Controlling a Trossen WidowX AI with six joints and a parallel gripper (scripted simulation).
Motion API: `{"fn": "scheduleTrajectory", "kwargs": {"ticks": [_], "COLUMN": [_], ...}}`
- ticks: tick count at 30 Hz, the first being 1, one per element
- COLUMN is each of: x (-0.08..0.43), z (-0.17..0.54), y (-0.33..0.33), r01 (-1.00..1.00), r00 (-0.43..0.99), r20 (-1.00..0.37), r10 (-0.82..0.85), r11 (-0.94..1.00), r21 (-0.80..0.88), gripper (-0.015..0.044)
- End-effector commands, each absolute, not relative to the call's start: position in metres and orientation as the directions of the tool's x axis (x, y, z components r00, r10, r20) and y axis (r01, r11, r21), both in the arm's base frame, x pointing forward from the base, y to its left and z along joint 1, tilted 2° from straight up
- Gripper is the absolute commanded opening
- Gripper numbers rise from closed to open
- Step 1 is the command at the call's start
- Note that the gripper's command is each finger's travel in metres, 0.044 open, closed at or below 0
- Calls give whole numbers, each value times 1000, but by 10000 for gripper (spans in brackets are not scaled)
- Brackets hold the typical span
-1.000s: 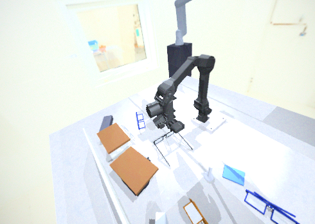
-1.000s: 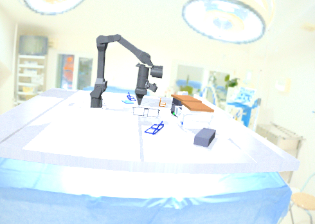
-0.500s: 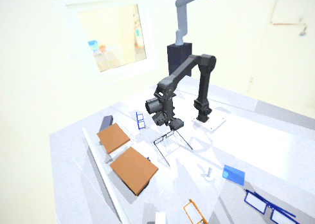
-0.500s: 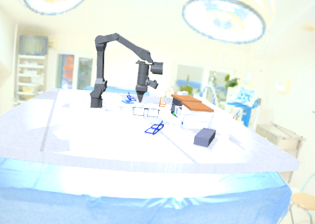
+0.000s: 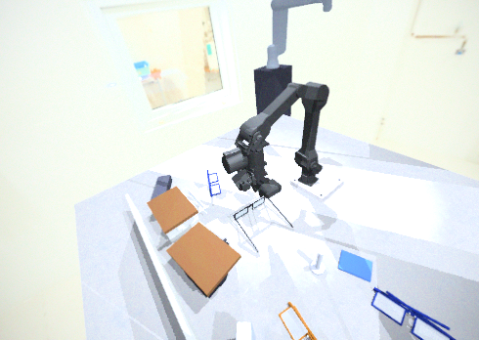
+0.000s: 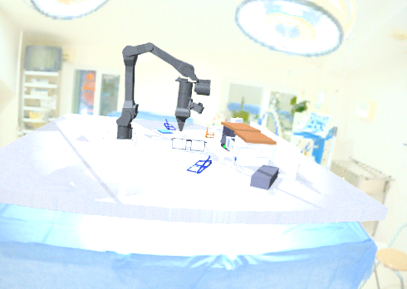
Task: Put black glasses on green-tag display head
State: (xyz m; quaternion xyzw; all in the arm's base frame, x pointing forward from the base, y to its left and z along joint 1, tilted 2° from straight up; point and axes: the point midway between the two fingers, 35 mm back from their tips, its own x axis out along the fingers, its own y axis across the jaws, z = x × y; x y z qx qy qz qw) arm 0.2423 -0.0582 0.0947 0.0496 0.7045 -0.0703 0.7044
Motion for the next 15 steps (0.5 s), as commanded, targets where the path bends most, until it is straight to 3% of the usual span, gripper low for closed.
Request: {"fn": "scheduleTrajectory", "kwargs": {"ticks": [1, 15], "x": [242, 243], "z": [90, 67], "y": [-59, -60], "r01": [173, 173], "r00": [-2, -2], "r20": [-999, -999], "r10": [-32, -33], "r11": [984, 984], "r21": [-32, -32], "gripper": [140, 140]}}
